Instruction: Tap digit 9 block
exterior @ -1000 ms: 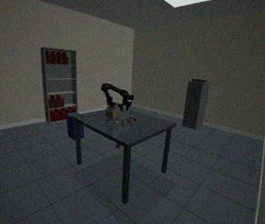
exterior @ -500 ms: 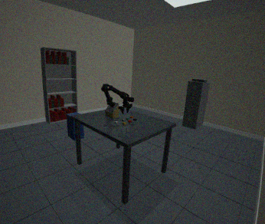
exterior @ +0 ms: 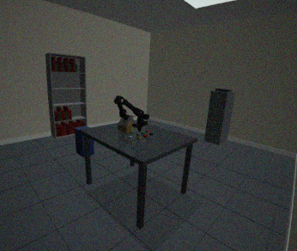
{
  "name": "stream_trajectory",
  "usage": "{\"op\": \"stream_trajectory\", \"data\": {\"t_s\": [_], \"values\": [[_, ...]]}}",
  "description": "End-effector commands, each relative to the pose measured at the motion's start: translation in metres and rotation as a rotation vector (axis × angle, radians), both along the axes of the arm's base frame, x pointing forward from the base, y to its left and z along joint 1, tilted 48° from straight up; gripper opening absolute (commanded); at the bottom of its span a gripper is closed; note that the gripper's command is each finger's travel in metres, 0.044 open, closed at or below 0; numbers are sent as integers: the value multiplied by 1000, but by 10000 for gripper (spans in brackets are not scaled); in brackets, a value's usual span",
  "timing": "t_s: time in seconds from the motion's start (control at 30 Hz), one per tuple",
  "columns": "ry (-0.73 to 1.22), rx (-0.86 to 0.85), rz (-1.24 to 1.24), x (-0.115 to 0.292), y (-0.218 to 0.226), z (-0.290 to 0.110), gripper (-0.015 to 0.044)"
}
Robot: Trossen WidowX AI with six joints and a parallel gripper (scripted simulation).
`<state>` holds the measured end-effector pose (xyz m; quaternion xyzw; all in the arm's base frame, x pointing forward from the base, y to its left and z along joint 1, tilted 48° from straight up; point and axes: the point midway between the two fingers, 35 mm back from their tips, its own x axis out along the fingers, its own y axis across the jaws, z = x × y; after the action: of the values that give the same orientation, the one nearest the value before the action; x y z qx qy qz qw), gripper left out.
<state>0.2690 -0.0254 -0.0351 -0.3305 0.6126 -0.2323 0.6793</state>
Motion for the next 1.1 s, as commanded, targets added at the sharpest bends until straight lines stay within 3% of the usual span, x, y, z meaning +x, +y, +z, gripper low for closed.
{"op": "stream_trajectory", "data": {"t_s": [0.0, 1.07], "values": [[4, -5, 3, -1, -2, -1, 20], [0, -1, 2, 3, -15, -14, 20]]}}
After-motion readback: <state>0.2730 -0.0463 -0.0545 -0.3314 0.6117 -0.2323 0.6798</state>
